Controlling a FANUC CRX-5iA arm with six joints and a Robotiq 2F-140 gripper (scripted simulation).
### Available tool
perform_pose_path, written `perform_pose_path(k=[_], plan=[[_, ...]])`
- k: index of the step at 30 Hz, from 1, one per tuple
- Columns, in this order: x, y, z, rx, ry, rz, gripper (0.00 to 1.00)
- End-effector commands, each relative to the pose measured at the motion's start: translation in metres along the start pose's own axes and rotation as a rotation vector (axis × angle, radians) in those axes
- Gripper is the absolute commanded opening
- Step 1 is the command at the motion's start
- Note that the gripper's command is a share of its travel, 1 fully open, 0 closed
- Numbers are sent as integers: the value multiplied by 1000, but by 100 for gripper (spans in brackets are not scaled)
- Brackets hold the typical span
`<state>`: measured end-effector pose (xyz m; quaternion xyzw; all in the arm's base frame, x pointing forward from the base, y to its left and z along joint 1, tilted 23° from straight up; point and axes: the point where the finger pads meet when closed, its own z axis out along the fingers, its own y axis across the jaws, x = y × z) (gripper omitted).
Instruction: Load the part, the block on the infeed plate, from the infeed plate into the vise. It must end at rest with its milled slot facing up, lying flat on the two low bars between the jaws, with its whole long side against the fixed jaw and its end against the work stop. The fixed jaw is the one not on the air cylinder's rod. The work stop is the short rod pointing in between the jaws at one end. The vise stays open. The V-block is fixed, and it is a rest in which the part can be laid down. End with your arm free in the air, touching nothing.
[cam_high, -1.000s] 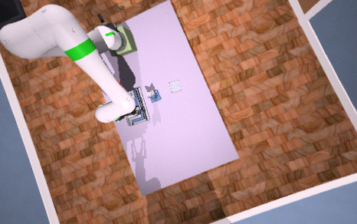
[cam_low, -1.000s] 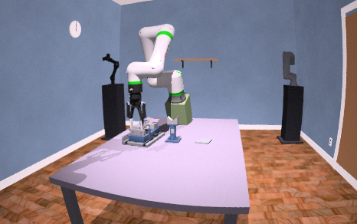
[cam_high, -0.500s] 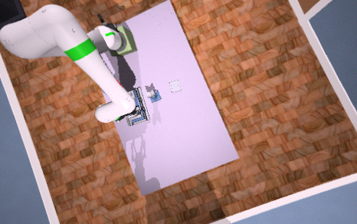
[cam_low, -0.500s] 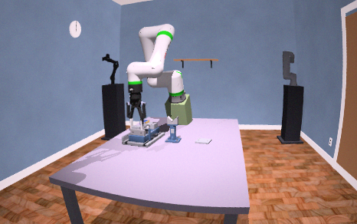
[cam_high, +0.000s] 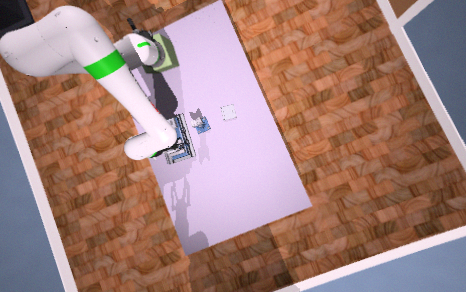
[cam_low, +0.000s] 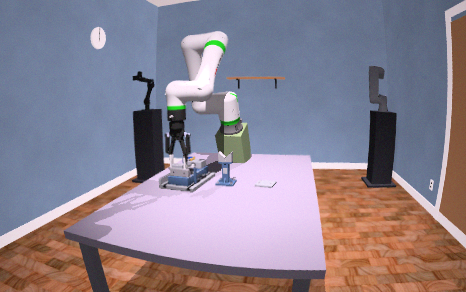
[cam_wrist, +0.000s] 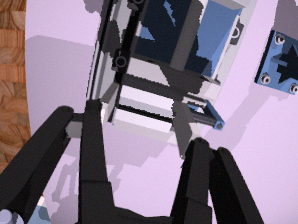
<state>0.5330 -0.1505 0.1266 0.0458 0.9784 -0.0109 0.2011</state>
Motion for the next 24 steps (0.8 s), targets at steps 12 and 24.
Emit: perform_pose_path(k=[12,24], plan=[[0,0,-17,0,0,0,47],[0,0,-48,0,0,0,47]])
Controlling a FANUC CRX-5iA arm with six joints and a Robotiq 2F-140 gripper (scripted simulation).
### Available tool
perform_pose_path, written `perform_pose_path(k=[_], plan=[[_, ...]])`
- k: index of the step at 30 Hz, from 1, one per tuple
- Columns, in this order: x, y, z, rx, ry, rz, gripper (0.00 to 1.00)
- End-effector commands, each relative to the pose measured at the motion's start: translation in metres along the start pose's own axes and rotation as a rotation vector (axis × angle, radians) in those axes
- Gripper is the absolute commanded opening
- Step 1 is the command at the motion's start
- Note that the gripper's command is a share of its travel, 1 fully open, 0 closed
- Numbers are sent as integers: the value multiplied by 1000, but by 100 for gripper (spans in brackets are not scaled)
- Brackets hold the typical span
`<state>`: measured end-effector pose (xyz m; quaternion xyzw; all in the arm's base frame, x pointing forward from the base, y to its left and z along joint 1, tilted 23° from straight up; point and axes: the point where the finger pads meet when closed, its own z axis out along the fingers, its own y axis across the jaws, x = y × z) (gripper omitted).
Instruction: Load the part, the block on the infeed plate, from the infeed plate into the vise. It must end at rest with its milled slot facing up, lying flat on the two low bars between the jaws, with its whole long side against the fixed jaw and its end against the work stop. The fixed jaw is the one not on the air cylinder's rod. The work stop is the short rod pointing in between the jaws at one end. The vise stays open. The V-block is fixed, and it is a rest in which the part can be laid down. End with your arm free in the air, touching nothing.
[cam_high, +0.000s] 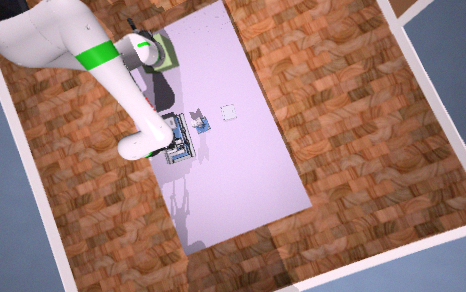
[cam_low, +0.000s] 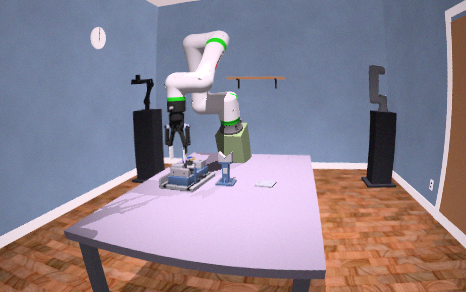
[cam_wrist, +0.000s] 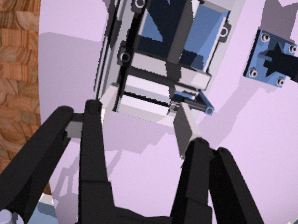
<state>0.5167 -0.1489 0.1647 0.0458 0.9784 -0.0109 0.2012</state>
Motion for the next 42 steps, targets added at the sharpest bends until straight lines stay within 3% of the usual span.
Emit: perform_pose_path(k=[1,8,21,22,42], plan=[[0,0,-10,0,0,0,47],[0,0,-28,0,0,0,47],[0,0,-36,0,0,0,47],[0,0,-36,0,0,0,0],[0,0,-36,0,0,0,0]])
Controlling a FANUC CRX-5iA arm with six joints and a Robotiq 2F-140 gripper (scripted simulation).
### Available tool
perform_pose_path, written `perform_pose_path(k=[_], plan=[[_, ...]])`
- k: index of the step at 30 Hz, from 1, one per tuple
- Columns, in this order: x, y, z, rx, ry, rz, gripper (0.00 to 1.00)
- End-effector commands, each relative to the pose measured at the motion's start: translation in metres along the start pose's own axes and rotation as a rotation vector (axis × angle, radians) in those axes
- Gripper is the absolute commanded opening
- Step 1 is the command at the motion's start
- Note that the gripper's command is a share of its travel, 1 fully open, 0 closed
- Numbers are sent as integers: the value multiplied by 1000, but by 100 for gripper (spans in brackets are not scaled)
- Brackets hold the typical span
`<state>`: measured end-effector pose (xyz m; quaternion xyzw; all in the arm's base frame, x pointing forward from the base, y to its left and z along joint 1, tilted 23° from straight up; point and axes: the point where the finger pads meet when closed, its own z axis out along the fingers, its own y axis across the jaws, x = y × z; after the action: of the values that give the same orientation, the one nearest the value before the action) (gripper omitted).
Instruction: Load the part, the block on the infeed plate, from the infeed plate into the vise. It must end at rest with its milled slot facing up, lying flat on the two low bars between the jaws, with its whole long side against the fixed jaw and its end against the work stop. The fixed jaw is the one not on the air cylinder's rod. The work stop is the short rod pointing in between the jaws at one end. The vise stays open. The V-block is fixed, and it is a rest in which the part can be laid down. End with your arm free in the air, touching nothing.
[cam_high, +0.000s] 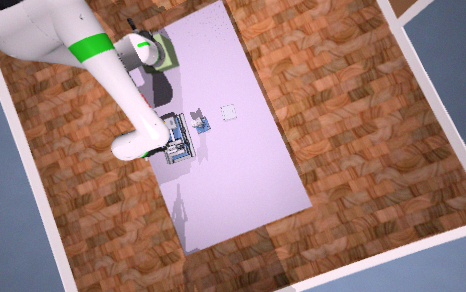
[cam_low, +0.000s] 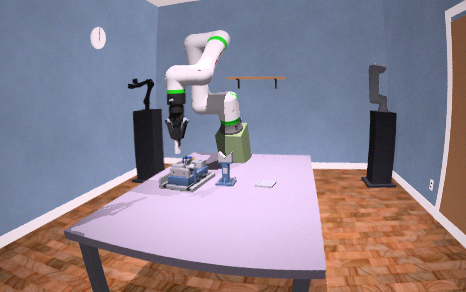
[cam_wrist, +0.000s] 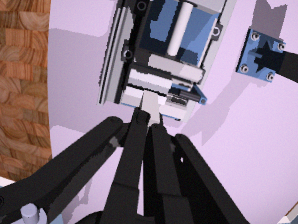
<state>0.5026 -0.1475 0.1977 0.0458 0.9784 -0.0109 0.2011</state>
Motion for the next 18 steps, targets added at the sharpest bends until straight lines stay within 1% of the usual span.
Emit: perform_pose_path(k=[1,14,15,17,18], plan=[[0,0,0,0,0,0,0],[0,-1,0,0,0,0,0],[0,-3,0,0,0,0,0],[0,-18,0,0,0,0,0],[0,-18,0,0,0,0,0]])
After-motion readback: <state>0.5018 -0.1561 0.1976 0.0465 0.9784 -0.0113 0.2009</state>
